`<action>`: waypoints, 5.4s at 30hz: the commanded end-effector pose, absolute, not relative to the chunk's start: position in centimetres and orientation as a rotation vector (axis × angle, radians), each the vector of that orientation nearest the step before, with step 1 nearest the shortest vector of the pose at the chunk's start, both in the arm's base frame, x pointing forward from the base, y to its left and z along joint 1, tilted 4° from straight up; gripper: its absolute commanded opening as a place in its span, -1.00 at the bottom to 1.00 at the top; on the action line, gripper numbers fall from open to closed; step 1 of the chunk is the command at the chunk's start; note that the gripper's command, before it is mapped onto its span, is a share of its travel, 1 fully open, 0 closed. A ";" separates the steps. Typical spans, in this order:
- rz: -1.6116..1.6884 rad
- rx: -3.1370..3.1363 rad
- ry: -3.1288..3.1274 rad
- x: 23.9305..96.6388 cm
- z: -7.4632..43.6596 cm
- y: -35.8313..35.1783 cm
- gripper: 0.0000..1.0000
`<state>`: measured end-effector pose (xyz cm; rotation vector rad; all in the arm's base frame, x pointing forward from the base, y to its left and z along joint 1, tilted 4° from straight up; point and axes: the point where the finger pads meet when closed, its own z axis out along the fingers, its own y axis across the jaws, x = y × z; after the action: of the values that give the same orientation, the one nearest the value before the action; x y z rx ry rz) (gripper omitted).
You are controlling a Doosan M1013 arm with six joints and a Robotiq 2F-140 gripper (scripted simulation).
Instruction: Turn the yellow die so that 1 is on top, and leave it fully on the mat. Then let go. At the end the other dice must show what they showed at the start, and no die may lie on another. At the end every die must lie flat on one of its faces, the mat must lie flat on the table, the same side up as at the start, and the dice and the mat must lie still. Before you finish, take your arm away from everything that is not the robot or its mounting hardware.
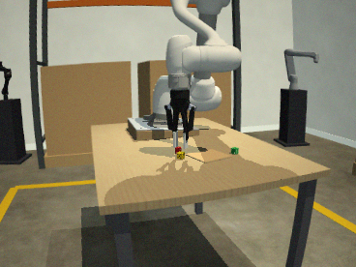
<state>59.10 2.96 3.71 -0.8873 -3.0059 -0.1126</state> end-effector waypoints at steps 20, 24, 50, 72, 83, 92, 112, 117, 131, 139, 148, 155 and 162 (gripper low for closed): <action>-0.113 -0.887 -3.006 59.1 2.7 3.0 -0.51; -0.113 -0.887 -3.006 59.1 2.7 3.0 -0.51; -0.113 -0.887 -3.006 59.1 2.7 3.0 -0.51; -0.113 -0.887 -3.006 59.2 1.3 3.1 -0.51; -0.113 -0.887 -3.006 59.2 -0.3 3.2 -0.51; -0.113 -0.887 -3.006 59.2 -0.4 3.3 -0.51; -0.113 -0.887 -3.006 59.2 -0.4 3.3 -0.51; -0.113 -0.887 -3.006 59.2 -0.4 3.3 -0.51; -0.113 -0.887 -3.006 59.2 -0.4 3.3 -0.75; -0.113 -0.887 -3.006 59.2 -0.4 3.3 -0.75; -0.113 -0.887 -3.006 59.2 -0.4 3.3 -0.75; -0.113 -0.887 -3.006 59.2 -0.4 3.3 -0.75; -0.113 -0.887 -3.006 59.2 -0.1 3.2 -0.75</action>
<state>59.18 3.24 -0.32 -0.8874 -3.0059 -0.1126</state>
